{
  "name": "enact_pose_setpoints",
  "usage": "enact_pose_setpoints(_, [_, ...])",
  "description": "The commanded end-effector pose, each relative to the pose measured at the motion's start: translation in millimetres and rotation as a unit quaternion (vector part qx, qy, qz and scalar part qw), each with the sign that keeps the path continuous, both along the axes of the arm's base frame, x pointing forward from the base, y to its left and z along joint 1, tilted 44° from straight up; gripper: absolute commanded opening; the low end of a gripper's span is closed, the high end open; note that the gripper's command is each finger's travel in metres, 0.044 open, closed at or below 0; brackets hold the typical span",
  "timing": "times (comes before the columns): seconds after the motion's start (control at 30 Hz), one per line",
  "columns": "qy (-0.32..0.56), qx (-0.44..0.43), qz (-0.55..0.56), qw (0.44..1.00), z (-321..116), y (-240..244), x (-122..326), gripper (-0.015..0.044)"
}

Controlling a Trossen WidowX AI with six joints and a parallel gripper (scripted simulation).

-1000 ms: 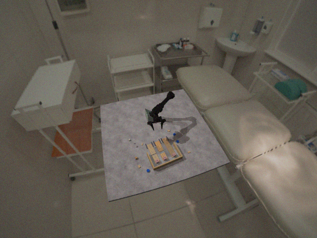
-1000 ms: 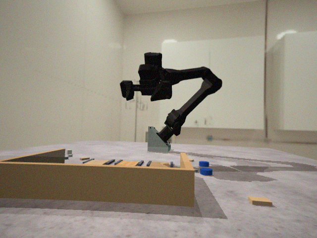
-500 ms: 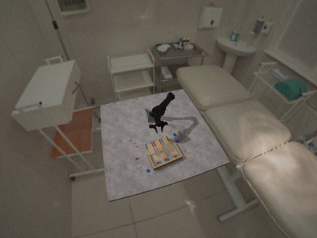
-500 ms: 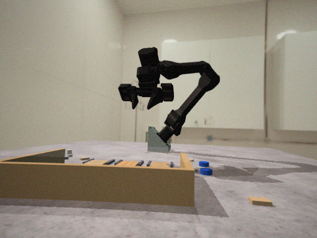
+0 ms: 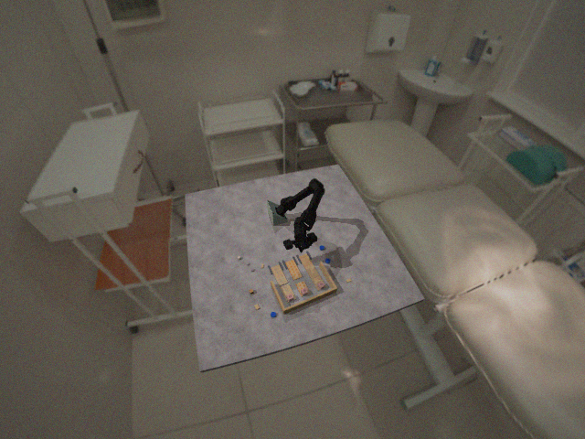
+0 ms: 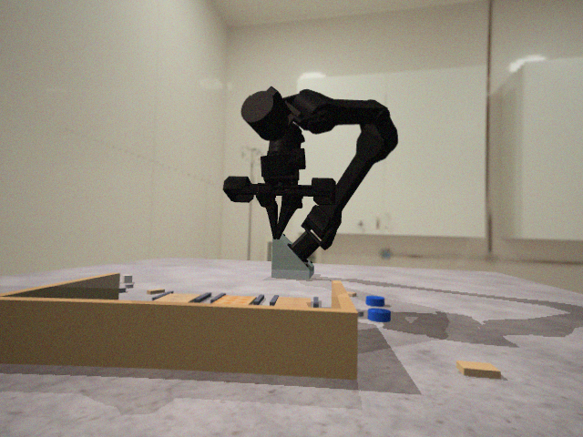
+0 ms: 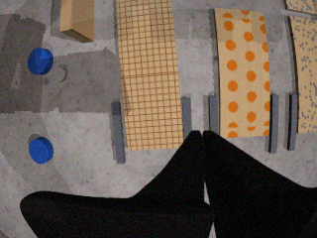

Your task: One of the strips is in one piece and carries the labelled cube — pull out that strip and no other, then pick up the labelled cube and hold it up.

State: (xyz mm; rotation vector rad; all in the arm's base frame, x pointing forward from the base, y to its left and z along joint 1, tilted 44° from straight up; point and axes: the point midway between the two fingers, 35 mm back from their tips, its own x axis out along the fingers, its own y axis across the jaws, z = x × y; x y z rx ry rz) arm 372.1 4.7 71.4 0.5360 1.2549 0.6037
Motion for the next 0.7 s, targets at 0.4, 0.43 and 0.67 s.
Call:
enact_pose_setpoints(0.4, [0.071,-0.012,0.122,0.99,-4,41,-5,0.0])
enact_pose_setpoints(0.43, [0.071,-0.012,0.122,0.99,-5,42,-5,0.0])
enact_pose_setpoints(0.67, [0.071,-0.012,0.122,0.99,-13,50,-5,0.0])
